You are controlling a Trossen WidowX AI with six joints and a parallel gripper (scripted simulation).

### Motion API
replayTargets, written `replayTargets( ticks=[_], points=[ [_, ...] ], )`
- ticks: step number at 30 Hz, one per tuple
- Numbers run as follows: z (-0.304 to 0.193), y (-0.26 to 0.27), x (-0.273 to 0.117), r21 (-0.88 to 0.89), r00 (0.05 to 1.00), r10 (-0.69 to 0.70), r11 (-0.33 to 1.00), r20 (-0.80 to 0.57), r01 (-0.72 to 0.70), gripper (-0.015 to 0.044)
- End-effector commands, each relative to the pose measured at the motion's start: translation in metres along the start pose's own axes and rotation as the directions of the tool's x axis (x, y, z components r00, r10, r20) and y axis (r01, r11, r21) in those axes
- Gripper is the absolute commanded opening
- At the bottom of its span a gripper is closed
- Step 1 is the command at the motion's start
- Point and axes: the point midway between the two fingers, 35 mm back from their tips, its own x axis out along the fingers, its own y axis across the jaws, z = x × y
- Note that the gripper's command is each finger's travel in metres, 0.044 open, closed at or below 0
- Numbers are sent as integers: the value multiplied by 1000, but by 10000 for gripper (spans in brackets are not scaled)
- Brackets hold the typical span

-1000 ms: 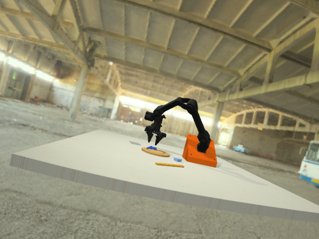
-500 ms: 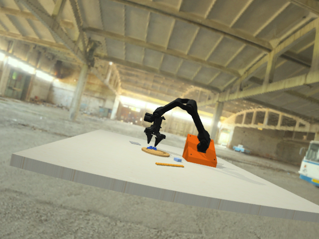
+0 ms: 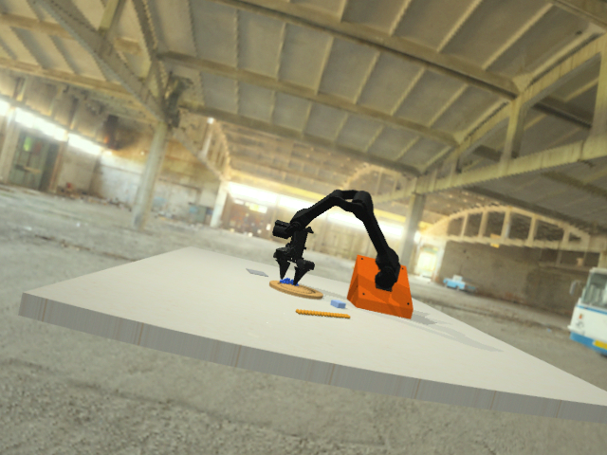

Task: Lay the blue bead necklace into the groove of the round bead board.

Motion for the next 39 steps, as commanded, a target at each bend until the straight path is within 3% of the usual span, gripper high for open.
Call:
replayTargets(
  ticks=[1, 4, 14, 31, 39],
  points=[
    [-2, 2, 4, 9, 1000, 11, 1000, -3, -11, 380],
    [-2, 2, 4, 9, 1000, 11, 1000, -3, -11, 380],
    [-1, 1, 2, 2, 1000, 3, 1000, -2, -3, 118],
    [-1, 1, 2, 2, 1000, 3, 1000, -2, -3, 4],
    [-1, 1, -3, 4, 1000, 4, 1000, -3, -4, 0]
  ],
)
